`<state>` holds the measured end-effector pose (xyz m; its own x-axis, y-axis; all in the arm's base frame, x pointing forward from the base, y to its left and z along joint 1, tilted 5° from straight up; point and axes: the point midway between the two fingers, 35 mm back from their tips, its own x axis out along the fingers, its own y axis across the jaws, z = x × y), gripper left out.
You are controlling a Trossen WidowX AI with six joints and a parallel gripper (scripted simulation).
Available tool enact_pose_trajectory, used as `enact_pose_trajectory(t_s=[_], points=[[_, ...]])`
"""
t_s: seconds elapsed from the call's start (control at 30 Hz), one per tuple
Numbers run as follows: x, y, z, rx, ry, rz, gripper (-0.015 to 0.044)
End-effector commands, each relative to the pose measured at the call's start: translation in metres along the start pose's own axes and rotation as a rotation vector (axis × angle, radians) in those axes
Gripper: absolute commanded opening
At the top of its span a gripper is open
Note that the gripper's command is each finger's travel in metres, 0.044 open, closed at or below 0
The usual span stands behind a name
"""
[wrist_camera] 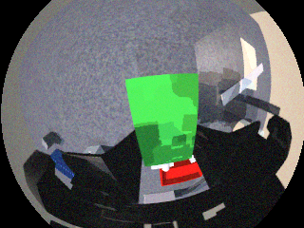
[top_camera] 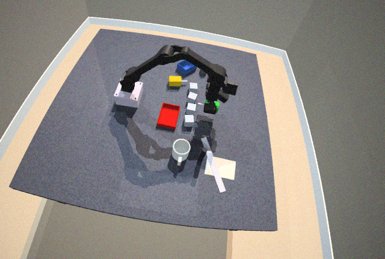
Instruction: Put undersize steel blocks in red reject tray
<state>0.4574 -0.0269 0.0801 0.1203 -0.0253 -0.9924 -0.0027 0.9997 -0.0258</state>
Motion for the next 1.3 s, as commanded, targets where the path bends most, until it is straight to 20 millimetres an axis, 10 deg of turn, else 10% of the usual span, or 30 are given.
enact_pose_trajectory(t_s=[0.0,1.27], points=[[0.008,0.0,0.001,0.005,0.001,0.004,0.0],[0.051,0.001,0.007,0.004,0.0,0.004,0.0]])
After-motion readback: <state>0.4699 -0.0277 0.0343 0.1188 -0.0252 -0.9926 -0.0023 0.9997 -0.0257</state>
